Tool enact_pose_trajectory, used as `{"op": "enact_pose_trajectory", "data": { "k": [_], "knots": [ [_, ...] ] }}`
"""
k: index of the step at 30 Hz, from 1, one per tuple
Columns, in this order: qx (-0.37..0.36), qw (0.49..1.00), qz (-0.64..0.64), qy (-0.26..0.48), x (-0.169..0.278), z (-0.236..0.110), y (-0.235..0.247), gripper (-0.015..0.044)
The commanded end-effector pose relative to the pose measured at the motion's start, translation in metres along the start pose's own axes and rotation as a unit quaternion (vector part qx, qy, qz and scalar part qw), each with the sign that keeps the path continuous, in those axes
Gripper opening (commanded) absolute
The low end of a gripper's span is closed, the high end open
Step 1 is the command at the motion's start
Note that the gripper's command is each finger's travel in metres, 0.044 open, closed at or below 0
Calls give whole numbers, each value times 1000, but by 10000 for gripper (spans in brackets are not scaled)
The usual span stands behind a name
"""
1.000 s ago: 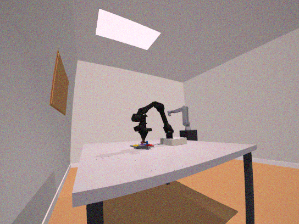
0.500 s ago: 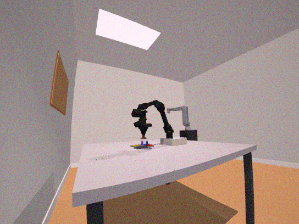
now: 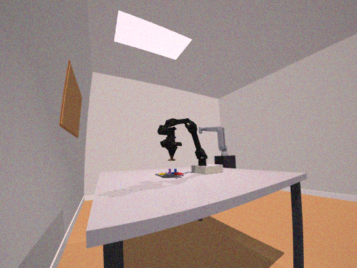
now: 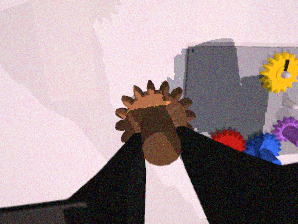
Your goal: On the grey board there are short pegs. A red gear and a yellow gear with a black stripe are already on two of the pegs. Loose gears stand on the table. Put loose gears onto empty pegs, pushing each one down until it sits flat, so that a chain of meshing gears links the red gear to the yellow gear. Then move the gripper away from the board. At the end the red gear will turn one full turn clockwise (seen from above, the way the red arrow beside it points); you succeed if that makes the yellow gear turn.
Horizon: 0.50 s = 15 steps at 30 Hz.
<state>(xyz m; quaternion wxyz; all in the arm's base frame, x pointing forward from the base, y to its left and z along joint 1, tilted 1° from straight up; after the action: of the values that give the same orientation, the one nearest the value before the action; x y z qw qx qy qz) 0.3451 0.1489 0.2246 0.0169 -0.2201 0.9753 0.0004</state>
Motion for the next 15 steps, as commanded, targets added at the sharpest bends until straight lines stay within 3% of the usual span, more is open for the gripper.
{"op": "enact_pose_trajectory", "data": {
  "k": [1,15],
  "knots": [
    [1,1000,3,-9,1,-13,0,0],
    [2,1000,4,-9,6,-4,-26,0]
  ]
}}
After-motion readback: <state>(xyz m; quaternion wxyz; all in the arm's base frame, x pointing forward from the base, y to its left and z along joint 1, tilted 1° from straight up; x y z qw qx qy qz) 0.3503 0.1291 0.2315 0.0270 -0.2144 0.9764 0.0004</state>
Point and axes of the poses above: the point midway between the two fingers, 35 mm back from their tips, its own z axis out along the fingers, its own y axis across the jaws, x = y × z, the point moved 8 cm from there along -z, back along the fingers, and after that the axes turned 11 degrees about -z, right-handed, at the moved point
